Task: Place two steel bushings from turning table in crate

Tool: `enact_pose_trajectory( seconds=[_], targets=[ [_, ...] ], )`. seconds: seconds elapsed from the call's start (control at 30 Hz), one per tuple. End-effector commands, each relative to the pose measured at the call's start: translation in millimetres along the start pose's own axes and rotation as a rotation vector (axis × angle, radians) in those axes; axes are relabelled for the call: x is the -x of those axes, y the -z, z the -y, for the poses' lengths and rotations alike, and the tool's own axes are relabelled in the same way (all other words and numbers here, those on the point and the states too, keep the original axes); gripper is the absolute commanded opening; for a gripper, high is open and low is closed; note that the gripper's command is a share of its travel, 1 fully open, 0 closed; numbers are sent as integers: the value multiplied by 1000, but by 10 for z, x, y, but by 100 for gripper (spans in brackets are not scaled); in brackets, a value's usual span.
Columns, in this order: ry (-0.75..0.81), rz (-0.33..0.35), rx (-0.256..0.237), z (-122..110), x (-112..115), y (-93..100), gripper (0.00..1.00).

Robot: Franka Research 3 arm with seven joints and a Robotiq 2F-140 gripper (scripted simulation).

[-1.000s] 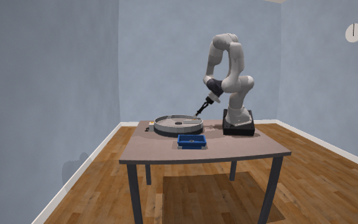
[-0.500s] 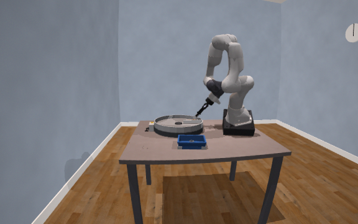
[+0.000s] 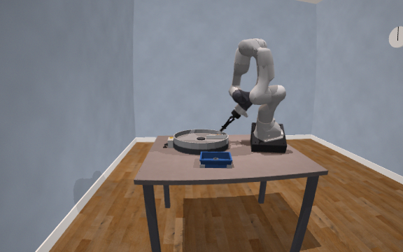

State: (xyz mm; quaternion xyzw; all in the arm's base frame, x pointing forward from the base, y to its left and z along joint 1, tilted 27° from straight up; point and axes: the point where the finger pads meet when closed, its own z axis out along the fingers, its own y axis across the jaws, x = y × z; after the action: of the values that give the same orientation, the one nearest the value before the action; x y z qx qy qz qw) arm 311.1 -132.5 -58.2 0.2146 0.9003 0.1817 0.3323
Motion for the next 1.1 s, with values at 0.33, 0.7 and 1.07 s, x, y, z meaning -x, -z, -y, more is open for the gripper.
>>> enact_pose_trajectory(
  seconds=[0.33, 0.7, 1.07],
  targets=[
    [10, 1, -2, 8, 4, -2, 6],
    [10, 1, -2, 8, 4, -2, 0],
    [10, 1, -2, 8, 4, -2, 0]
  ],
)
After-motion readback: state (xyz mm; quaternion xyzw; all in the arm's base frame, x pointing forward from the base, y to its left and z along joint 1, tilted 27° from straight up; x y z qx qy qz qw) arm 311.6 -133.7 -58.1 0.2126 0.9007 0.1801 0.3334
